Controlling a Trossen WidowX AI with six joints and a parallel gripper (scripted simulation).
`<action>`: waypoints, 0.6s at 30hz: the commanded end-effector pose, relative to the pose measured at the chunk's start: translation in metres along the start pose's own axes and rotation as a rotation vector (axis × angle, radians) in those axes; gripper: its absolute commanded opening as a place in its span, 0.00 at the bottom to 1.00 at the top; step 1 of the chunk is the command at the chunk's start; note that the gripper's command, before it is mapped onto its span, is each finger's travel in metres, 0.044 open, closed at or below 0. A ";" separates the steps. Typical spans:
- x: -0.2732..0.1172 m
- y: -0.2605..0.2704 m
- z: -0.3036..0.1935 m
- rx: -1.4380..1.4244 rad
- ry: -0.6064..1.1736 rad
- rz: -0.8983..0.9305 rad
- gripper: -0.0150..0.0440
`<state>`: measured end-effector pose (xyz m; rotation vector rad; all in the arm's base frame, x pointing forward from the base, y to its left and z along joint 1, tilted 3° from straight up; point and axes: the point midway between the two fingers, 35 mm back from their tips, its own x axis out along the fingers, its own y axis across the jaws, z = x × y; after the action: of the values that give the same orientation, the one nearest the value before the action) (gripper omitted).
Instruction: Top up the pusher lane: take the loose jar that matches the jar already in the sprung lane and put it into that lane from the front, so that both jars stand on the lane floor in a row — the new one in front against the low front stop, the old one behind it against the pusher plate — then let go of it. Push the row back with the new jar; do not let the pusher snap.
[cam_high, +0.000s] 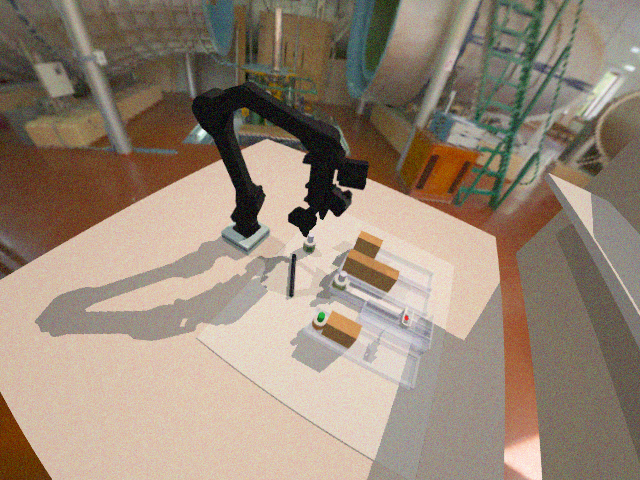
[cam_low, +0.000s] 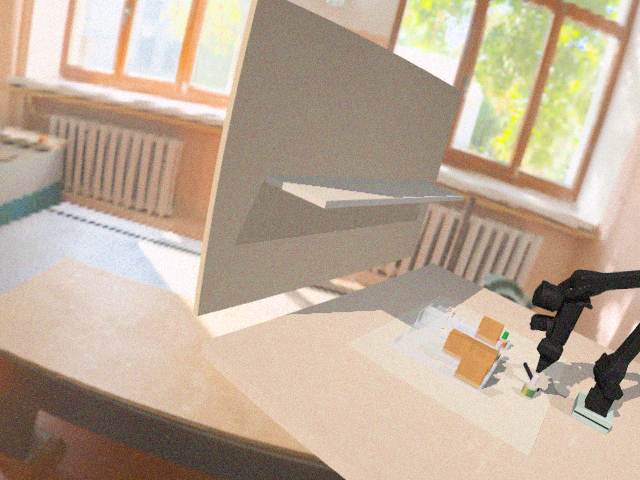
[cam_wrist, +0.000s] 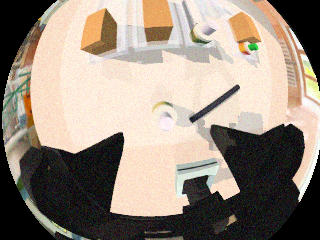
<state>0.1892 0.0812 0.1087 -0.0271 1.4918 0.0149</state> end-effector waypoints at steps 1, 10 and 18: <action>0.026 -0.002 -0.004 -0.012 0.014 -0.011 1.00; 0.041 -0.001 -0.003 -0.012 0.014 -0.011 1.00; 0.048 -0.001 -0.003 -0.012 0.014 -0.011 1.00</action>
<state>0.1908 0.0811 0.0668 -0.0353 1.5015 0.0152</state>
